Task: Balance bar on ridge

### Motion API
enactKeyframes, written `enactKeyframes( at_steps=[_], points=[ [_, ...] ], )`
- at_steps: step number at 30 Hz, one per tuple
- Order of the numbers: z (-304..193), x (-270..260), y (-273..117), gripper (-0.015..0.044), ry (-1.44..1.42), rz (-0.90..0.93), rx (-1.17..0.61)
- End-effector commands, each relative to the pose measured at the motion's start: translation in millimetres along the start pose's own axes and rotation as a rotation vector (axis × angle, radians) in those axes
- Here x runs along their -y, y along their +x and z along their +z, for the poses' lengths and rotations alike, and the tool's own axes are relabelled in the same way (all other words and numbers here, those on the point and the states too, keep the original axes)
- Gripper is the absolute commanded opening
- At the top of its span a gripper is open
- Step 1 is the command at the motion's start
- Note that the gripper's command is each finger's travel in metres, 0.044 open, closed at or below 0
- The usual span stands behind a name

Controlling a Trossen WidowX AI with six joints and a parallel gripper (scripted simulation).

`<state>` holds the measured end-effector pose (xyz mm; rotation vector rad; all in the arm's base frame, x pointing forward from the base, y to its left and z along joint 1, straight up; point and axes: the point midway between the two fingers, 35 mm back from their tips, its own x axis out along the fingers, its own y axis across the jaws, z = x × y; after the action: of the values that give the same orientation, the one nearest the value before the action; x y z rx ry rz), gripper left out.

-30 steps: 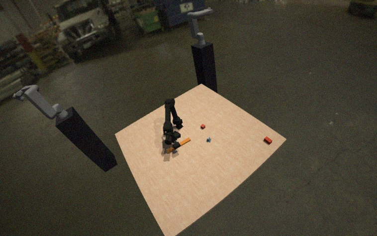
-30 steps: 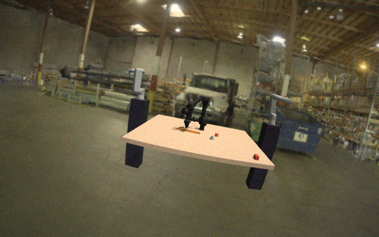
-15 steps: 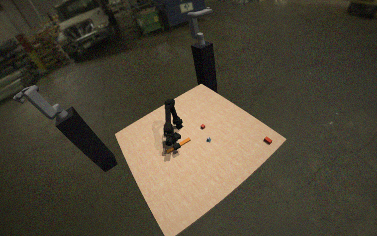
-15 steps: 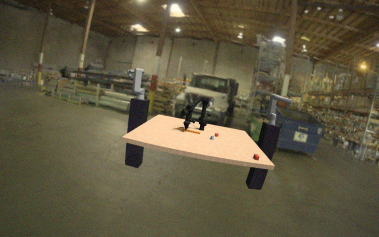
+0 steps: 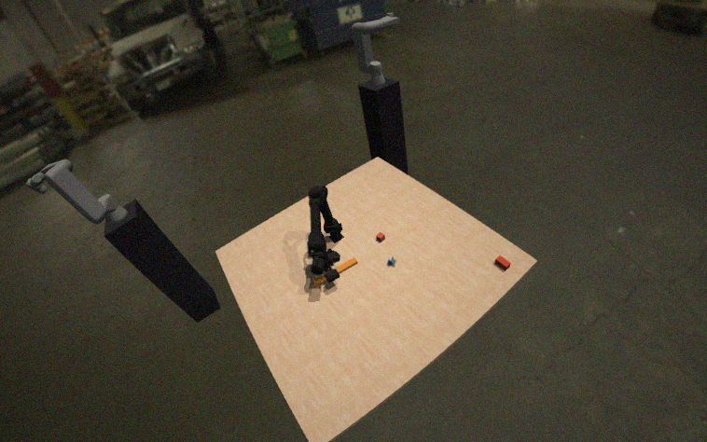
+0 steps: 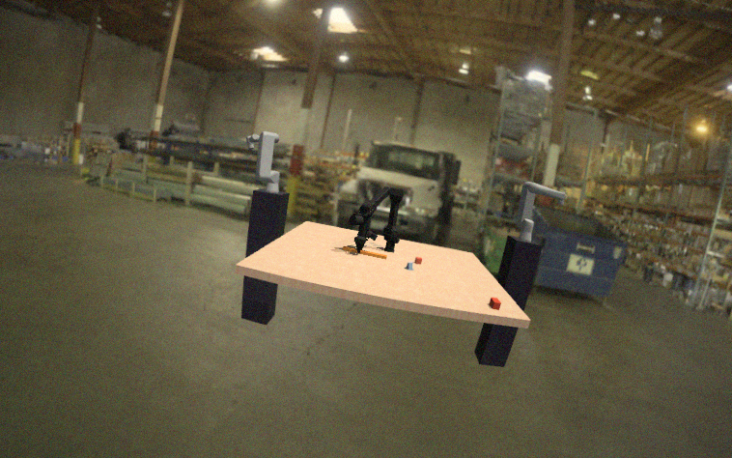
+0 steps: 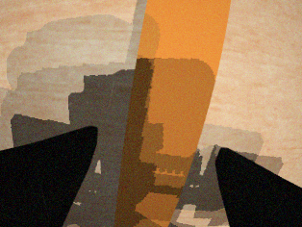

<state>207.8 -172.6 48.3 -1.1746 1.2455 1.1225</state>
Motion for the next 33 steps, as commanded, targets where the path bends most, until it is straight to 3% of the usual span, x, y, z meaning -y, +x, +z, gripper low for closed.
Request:
enactKeyframes(
  at_steps=[1,4,10,18,22,33],
  points=[
    [1,-1,1,0.0315,-0.004,0.002,0.005],
    [1,-1,1,0.0315,-0.004,0.002,0.005],
    [0,0,0,0.0157,0.000,0.001,0.001],
    [0,0,0,0.0104,0.000,0.001,0.001],
    [0,1,-6,0.0000,0.000,0.001,0.001],
    [-2,3,-33,0.0000,-0.001,0.001,0.002]
  ],
)
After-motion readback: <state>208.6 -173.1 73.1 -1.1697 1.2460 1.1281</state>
